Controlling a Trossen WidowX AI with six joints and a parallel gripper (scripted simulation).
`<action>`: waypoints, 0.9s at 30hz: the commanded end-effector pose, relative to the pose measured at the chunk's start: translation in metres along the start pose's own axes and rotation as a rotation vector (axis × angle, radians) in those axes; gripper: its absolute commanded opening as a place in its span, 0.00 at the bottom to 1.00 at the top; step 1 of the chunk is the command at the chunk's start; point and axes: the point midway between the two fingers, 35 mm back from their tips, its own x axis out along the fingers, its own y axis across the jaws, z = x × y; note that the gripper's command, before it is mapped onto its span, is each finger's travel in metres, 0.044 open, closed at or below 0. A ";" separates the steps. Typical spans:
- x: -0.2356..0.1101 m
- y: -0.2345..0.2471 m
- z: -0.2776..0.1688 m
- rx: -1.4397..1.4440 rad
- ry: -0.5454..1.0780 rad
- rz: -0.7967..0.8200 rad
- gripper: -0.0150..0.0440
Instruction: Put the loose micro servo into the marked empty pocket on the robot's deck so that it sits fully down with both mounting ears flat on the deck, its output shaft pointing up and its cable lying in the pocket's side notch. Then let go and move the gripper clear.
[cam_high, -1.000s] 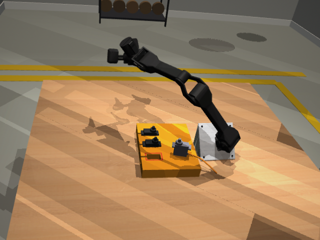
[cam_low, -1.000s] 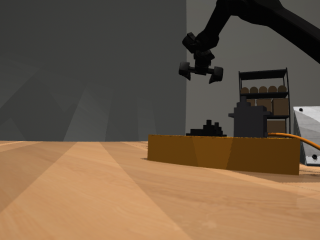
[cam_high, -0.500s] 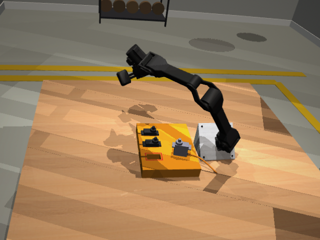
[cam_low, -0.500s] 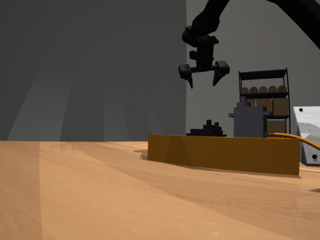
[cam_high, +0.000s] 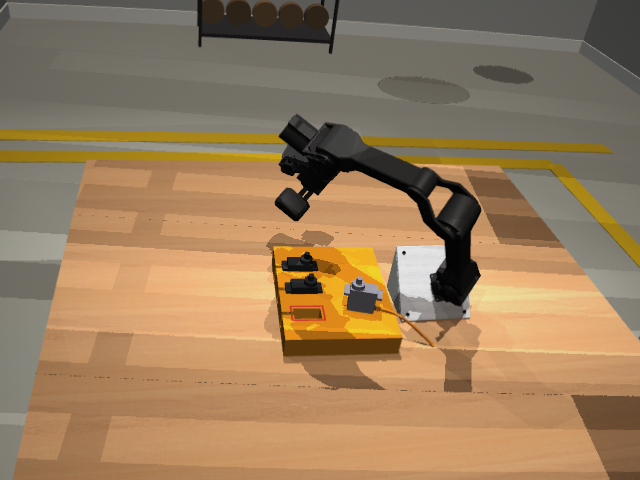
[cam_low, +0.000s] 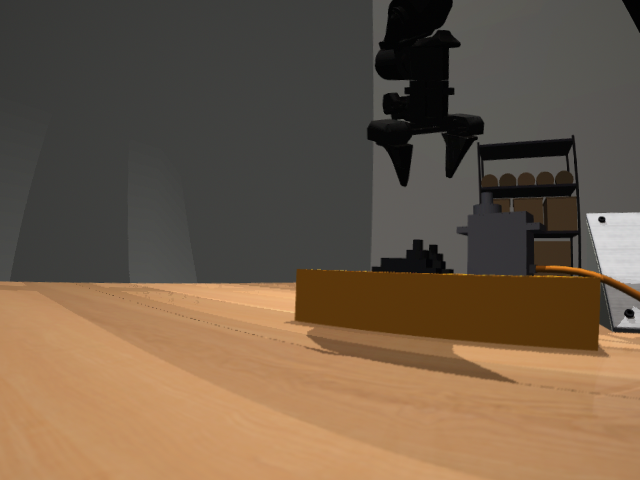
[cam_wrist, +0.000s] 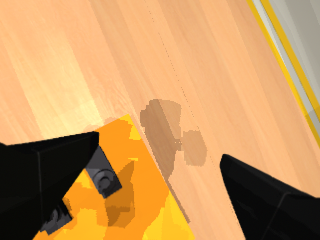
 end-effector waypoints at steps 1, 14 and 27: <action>-0.011 0.014 -0.037 -0.081 0.085 0.058 1.00; -0.056 0.054 -0.171 -0.316 0.346 0.308 1.00; -0.057 0.065 -0.210 -0.364 0.398 0.388 1.00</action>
